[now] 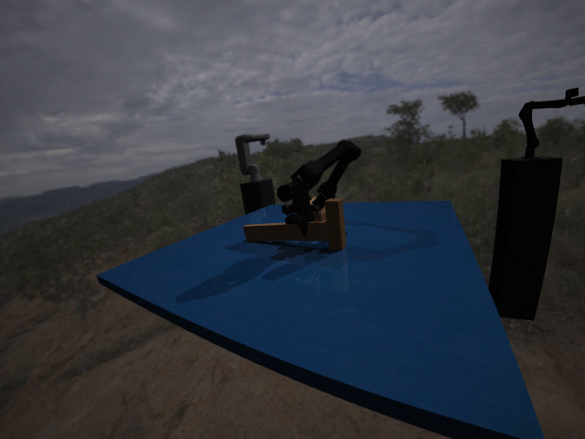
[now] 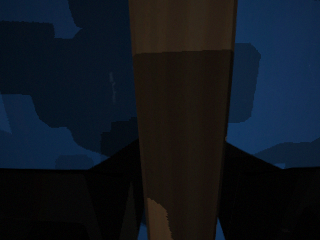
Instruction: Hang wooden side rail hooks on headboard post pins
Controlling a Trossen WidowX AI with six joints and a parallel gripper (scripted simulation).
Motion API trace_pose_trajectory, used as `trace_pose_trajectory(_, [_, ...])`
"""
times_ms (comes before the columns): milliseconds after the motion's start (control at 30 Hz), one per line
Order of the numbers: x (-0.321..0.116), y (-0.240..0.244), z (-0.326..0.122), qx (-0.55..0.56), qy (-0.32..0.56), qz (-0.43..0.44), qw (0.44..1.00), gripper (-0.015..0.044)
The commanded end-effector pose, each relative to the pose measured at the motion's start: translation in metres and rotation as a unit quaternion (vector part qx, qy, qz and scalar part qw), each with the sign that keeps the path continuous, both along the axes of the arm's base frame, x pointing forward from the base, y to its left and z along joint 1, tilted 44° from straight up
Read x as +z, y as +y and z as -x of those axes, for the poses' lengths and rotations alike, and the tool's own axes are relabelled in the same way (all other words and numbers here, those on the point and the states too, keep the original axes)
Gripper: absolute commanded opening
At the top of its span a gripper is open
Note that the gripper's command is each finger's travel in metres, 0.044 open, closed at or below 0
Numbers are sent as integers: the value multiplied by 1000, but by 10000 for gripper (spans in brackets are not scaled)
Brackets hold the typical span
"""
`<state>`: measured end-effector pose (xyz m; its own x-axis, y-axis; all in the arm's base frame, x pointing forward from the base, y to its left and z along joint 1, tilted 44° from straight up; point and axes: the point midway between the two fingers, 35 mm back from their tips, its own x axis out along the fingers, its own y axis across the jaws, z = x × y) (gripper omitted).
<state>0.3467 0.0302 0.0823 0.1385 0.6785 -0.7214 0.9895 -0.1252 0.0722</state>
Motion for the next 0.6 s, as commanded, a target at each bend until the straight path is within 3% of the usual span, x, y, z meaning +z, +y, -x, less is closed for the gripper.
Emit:
trace_pose_trajectory(0, [3, -1, -1, -4, -2, -1, 1000, 0])
trace_pose_trajectory(567, [4, 0, -1, -4, -2, -1, 1000, 0])
